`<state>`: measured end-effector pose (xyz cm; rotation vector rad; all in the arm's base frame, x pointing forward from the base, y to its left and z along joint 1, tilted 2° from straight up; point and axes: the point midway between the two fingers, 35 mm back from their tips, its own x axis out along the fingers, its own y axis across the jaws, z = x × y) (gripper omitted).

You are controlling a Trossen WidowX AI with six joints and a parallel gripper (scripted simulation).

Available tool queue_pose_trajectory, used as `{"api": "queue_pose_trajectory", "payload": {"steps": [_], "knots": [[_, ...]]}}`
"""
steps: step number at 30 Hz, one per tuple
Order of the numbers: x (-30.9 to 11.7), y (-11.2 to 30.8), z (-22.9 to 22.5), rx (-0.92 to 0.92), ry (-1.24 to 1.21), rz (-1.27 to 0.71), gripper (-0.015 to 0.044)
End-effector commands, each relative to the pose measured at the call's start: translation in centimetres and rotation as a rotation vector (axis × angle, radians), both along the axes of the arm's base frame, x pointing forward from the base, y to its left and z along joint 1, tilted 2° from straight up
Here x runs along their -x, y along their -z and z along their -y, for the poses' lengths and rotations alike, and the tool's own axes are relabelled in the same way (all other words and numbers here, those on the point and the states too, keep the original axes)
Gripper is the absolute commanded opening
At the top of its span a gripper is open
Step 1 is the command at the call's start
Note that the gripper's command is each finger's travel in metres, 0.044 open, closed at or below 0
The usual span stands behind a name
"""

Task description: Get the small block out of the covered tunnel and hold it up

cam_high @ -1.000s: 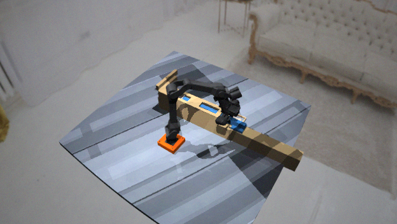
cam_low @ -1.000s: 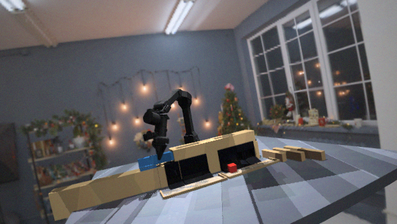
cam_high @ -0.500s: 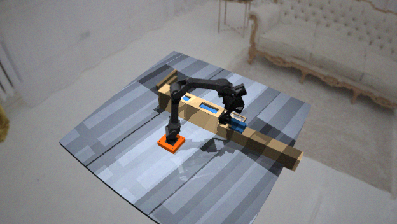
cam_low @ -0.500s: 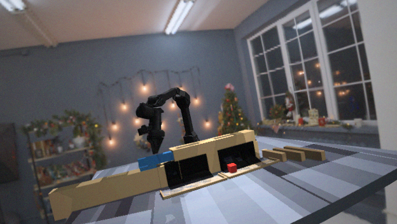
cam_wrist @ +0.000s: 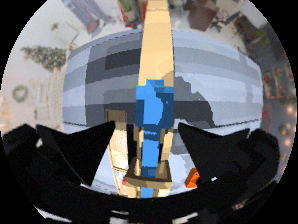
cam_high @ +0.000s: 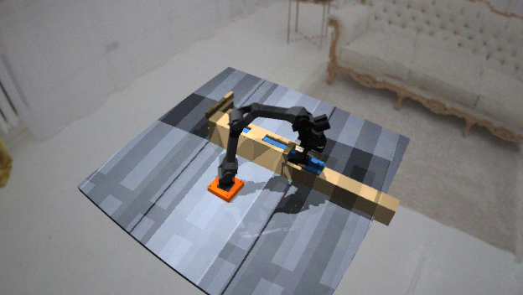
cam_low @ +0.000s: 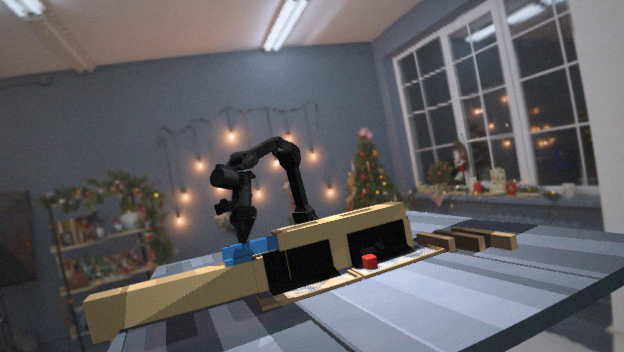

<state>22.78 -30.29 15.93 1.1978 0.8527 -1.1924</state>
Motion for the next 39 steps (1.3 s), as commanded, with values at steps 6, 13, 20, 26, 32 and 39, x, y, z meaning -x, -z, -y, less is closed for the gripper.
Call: {"api": "queue_pose_trajectory", "payload": {"steps": [6,13,20,26,32,39], "knots": [[0.0,1.8,-0.1,-0.009,-0.006,-0.003,0.0440],[-0.1,2.9,-0.1,-0.009,-0.006,-0.003,0.0440],[-0.1,2.6,0.0,-0.002,-0.001,-0.001,0.0335],[-0.1,2.6,0.0,-0.002,-0.001,-0.001,0.0295],[-0.1,2.6,0.0,-0.002,-0.001,-0.001,0.0255],[-0.1,2.6,0.0,-0.002,-0.001,-0.001,0.0208]]}}
